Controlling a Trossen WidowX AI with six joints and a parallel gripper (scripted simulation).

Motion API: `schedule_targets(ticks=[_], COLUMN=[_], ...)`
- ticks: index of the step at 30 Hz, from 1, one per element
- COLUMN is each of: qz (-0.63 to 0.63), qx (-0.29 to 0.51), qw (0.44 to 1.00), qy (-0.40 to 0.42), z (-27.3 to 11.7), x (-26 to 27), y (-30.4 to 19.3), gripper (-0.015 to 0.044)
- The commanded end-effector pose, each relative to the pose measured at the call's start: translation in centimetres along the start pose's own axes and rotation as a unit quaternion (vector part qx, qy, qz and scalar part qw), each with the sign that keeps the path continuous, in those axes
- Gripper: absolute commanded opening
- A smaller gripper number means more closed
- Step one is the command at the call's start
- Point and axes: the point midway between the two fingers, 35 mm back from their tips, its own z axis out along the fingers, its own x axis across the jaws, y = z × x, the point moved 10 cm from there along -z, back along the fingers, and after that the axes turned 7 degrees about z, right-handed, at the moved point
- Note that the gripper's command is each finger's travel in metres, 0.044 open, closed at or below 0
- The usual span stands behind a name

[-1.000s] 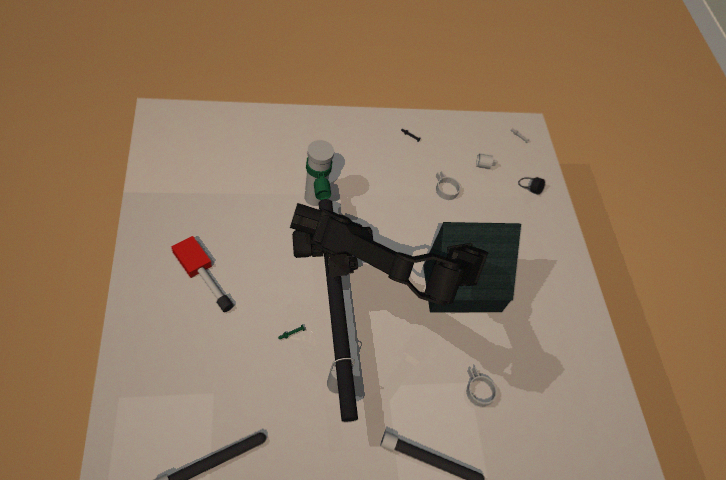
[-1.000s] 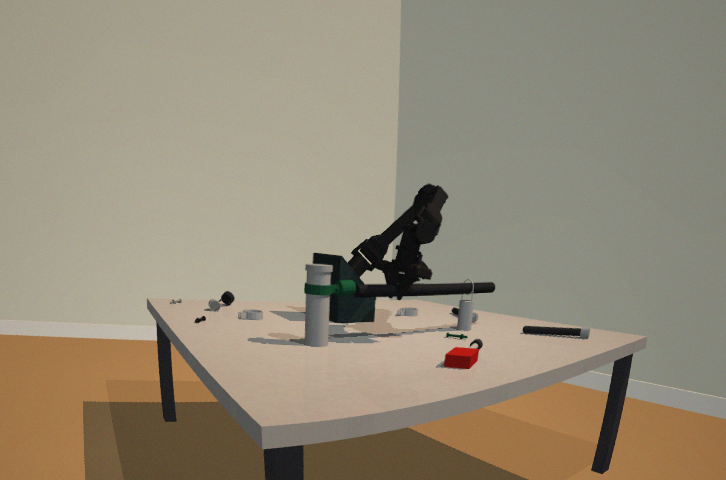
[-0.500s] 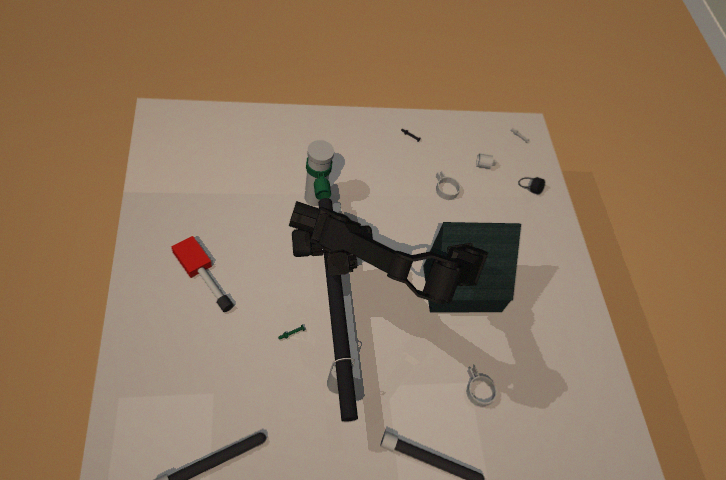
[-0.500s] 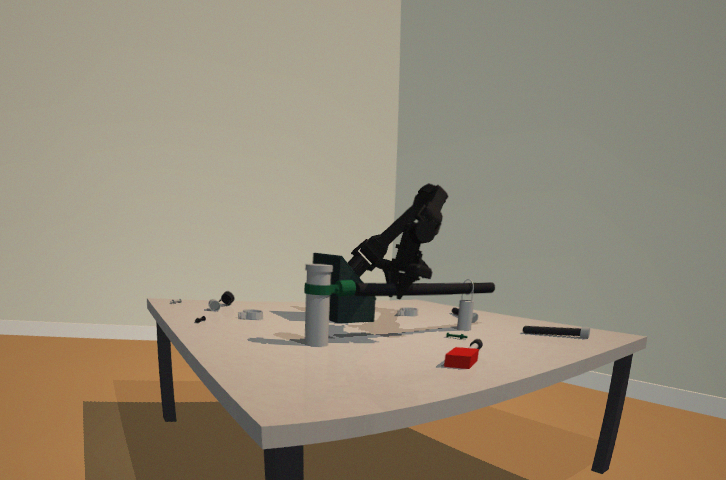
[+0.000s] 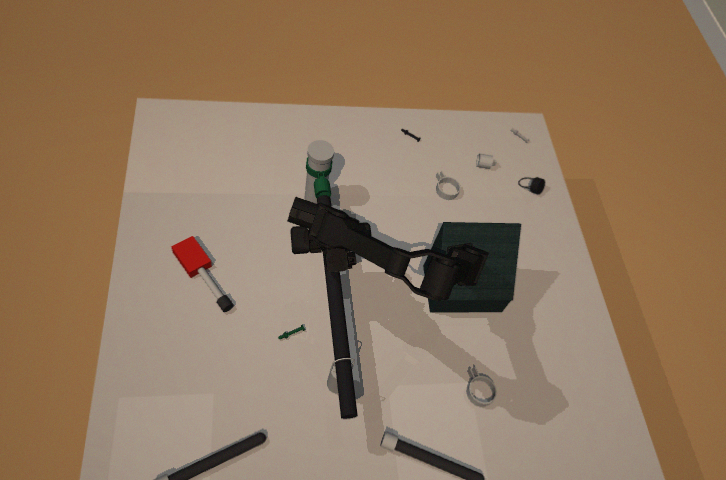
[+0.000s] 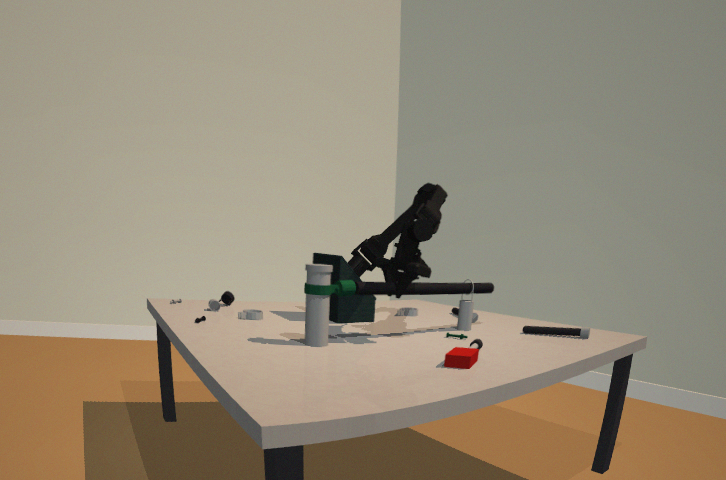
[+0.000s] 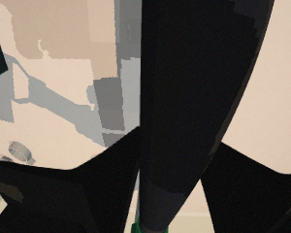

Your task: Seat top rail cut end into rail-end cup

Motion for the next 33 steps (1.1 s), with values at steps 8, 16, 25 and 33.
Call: schedule_targets(ticks=[8,16,25,33], qz=[0.0,0.0,0.0,0.0], qx=[0.003,0.003,0.003,0.003], qw=[1.0,1.0,1.0,1.0], qy=[-0.001,-0.001,-0.001,-0.001], z=[0.38,0.38,0.38,0.38], x=[-0.13,-0.13,-0.13,-0.13], y=[-1.71,-1.71,-1.71,-1.71], gripper=[0.0,0.0,0.0,0.0])
